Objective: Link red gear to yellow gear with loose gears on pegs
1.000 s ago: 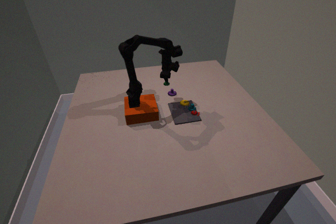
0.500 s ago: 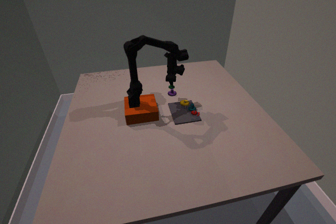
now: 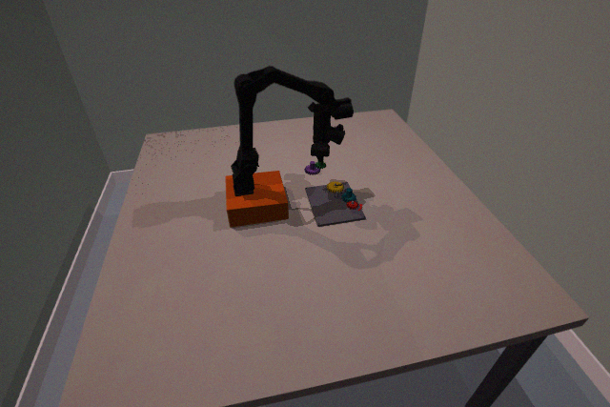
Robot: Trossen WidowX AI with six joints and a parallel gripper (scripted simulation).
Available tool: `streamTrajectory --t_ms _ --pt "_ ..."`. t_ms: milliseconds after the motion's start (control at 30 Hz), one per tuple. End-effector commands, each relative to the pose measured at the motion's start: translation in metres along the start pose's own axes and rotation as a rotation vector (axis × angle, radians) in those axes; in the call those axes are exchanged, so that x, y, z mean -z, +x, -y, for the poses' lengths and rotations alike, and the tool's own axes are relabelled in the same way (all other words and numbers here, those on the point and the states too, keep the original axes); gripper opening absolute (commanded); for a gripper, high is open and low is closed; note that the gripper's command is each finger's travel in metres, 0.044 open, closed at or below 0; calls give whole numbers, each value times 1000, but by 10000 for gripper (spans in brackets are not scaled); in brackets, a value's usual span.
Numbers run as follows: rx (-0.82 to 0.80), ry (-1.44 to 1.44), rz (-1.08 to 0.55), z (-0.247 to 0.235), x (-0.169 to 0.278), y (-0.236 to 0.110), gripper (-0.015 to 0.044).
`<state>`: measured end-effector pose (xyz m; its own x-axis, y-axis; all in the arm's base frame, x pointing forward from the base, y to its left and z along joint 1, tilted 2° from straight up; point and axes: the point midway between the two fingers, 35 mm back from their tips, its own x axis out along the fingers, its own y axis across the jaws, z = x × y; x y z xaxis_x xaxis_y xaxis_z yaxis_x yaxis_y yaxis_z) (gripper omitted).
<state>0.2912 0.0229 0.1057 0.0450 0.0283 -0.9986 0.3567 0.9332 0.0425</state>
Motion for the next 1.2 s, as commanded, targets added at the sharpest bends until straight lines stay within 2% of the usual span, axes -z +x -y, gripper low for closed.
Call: streamTrajectory --t_ms 0,867,1167 --pt "-8 -4 10 4 -12 3 0" --pt "-3 -7 17 53 -64 40 0" --pt "-3 -7 17 57 -67 41 0"
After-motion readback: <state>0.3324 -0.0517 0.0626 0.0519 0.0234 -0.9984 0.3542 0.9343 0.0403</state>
